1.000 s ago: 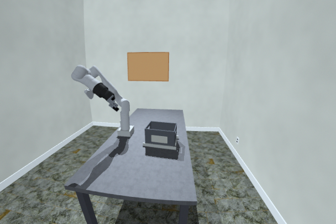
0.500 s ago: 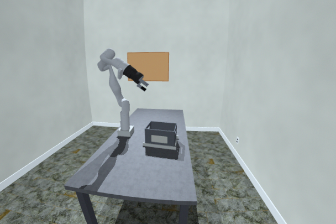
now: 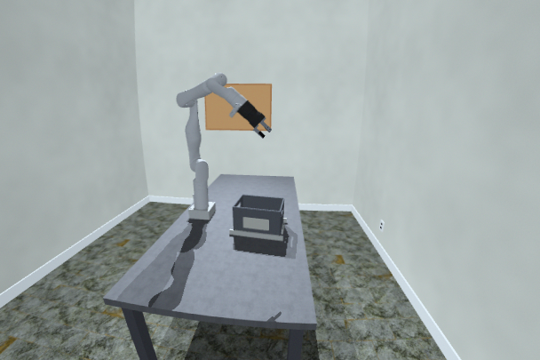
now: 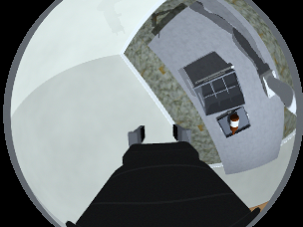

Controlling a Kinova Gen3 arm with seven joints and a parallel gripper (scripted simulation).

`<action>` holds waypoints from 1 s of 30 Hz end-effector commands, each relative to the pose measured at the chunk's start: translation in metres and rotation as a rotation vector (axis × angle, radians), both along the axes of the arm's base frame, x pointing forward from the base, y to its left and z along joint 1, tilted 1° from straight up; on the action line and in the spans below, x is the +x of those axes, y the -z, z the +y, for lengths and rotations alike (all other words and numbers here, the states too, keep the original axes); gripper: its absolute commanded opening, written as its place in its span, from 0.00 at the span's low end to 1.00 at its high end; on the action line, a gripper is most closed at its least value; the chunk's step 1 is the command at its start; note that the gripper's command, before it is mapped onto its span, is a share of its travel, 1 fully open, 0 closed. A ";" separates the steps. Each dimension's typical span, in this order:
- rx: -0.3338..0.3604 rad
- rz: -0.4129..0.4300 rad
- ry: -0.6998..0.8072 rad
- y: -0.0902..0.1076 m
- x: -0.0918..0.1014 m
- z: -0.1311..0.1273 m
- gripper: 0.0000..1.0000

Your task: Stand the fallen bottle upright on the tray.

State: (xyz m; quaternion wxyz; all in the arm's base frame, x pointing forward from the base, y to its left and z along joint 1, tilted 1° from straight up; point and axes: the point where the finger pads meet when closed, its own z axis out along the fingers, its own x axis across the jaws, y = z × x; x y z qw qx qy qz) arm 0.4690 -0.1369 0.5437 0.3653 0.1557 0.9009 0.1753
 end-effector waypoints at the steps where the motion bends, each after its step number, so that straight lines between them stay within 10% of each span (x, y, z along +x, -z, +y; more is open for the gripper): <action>1: -0.059 0.051 -0.031 0.014 0.019 0.054 1.00; 4: -0.062 0.059 -0.037 0.016 0.021 0.063 1.00; 19: -0.140 0.321 -0.149 0.143 0.030 0.277 1.00; 22: -0.141 0.324 -0.150 0.144 0.029 0.279 1.00; 30: -0.197 0.499 -0.170 0.245 0.000 0.364 1.00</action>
